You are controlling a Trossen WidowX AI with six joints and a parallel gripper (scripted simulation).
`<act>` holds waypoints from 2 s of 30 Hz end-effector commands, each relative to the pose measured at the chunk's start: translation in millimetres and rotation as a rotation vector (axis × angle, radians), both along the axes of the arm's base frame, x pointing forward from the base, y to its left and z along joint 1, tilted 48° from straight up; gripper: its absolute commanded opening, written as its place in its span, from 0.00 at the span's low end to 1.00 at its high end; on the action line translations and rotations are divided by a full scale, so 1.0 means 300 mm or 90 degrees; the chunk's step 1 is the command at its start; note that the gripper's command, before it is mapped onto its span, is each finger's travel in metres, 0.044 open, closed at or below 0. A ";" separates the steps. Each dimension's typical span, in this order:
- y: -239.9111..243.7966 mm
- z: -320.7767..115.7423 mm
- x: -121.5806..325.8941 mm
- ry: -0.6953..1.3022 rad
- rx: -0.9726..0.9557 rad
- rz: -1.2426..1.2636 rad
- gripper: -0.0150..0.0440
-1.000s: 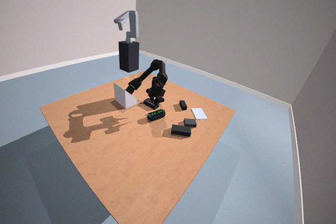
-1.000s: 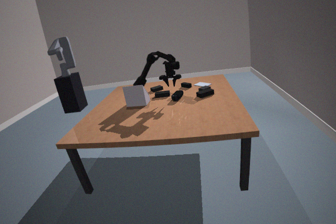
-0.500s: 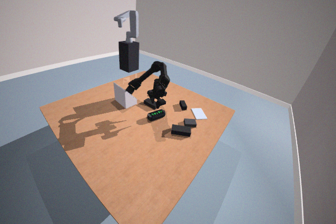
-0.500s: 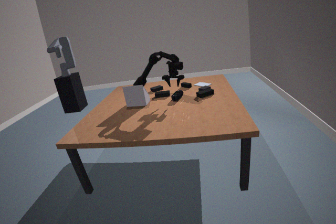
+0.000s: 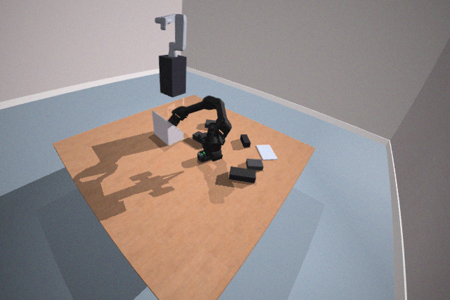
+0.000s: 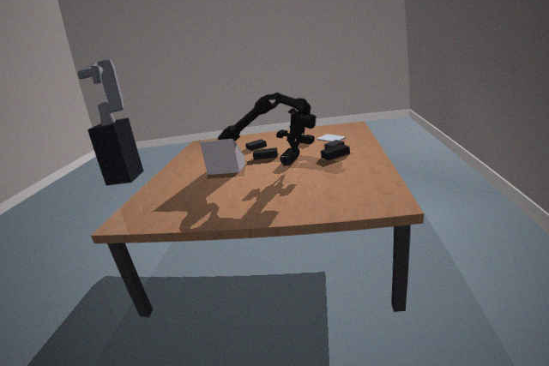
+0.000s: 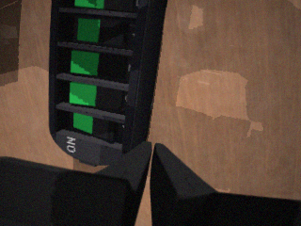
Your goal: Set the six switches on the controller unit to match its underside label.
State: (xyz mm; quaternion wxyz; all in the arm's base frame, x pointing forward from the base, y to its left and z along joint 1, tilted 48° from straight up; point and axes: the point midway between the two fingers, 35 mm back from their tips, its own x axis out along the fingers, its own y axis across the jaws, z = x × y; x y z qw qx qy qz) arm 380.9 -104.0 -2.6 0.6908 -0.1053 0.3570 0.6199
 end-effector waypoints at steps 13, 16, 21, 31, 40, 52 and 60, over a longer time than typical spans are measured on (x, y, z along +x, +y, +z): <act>0.040 -0.064 0.026 0.014 0.010 0.024 0.25; 0.051 -0.075 0.030 0.015 0.011 0.028 0.25; 0.070 -0.093 0.037 0.016 0.012 0.035 0.25; 0.109 -0.129 0.049 0.018 0.016 0.049 0.25; 0.127 -0.145 0.052 0.019 0.017 0.055 0.25; 0.132 -0.143 0.039 0.019 0.017 0.055 0.25; 0.136 -0.142 0.030 0.019 0.018 0.055 0.25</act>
